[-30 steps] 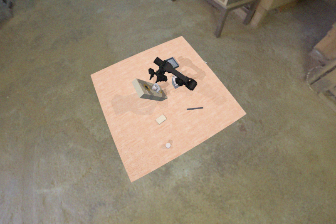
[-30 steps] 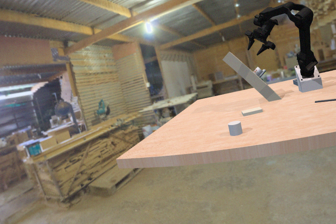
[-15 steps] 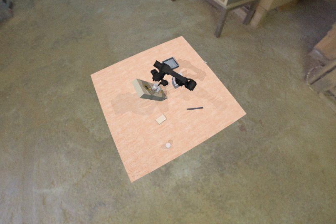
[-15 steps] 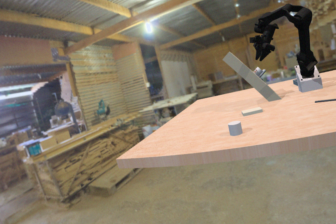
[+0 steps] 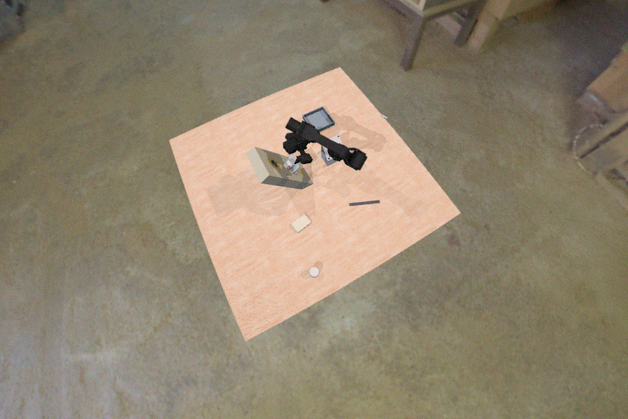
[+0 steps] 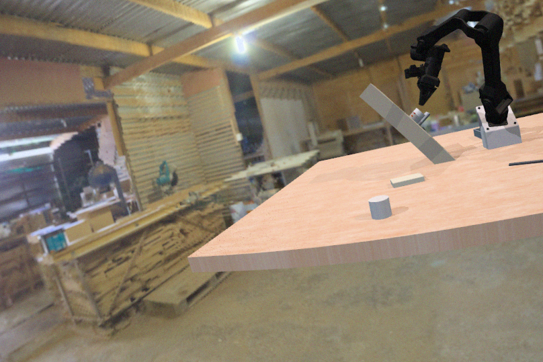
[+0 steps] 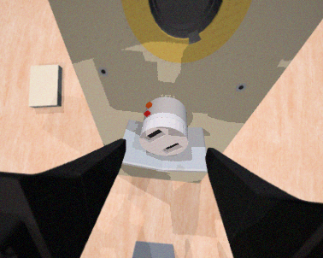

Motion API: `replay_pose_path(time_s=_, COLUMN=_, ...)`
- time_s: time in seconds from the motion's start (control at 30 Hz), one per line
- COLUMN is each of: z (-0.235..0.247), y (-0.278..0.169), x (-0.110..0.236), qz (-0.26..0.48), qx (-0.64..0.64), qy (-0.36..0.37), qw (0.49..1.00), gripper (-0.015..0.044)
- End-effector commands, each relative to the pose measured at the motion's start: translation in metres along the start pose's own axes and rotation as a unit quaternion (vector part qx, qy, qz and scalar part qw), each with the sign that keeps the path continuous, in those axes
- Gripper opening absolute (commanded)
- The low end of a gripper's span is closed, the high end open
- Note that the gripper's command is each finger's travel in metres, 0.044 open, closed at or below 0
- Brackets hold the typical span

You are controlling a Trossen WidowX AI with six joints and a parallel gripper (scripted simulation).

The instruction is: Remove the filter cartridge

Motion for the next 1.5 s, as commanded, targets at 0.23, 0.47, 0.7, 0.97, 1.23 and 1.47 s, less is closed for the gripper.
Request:
replay_pose_path(time_s=0.23, z=0.000, y=-0.001, x=-0.019, qz=0.002, qx=-0.006, qy=0.000, qw=1.000, gripper=0.0305)
replay_pose_path(time_s=0.47, z=0.001, y=-0.001, x=-0.030, qz=0.001, qx=-0.006, qy=0.001, qw=1.000, gripper=0.0305)
replay_pose_path(time_s=0.7, z=0.002, y=-0.002, x=-0.040, qz=0.001, qx=-0.005, qy=0.002, qw=1.000, gripper=0.0305)
replay_pose_path(time_s=0.97, z=0.001, y=-0.001, x=-0.036, qz=0.002, qx=-0.002, qy=0.000, qw=1.000, gripper=0.0219)
replay_pose_path(time_s=1.23, z=0.001, y=-0.001, x=-0.036, qz=0.002, qx=-0.002, qy=0.000, qw=1.000, gripper=0.0126)
replay_pose_path(time_s=1.47, z=0.003, y=0.014, x=-0.030, qz=0.001, qx=-0.003, qy=0.000, qw=1.000, gripper=0.0000)
Point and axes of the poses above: the point midway between the two fingers, 35 mm back from their tips, its own x axis back along the fingers, its own z axis across the jaws, y = z × x, the point moved 2 cm from there along x, back along the fingers, and after that the axes turned 8 degrees about -x, right-handed, at the moved point
